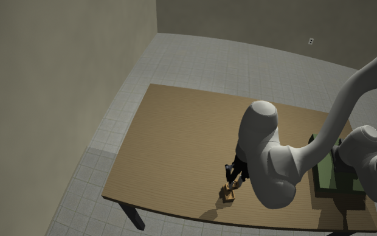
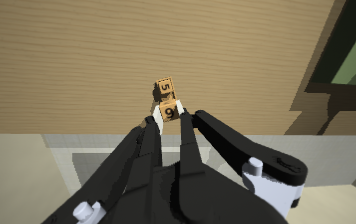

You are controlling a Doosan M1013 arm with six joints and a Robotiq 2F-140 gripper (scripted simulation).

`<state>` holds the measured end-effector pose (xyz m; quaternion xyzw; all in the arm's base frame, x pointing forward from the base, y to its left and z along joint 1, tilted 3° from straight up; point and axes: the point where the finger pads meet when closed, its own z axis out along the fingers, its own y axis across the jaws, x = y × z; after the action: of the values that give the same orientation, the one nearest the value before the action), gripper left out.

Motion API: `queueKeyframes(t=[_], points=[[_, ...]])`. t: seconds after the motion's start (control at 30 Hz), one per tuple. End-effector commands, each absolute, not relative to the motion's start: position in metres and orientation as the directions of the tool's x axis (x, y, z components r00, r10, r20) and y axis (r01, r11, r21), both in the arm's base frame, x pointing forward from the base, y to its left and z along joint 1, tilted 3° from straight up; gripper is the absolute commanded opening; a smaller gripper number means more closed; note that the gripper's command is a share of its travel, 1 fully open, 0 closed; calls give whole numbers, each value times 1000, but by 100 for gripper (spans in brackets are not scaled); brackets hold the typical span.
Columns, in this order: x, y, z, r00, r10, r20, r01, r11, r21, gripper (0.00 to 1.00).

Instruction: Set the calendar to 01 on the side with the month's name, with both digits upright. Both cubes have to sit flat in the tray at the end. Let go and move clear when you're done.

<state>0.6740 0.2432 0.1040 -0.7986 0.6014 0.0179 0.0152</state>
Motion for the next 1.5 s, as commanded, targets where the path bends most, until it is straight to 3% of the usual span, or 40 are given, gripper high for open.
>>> queueKeyframes(t=[0.0, 0.97, 1.47], points=[[674, 243, 104, 276, -960, -47, -961, -276, -3, 25], [673, 246, 45, 276, -960, -47, -961, -276, -3, 25], [673, 246, 40, 276, -960, -47, -961, -276, -3, 25]])
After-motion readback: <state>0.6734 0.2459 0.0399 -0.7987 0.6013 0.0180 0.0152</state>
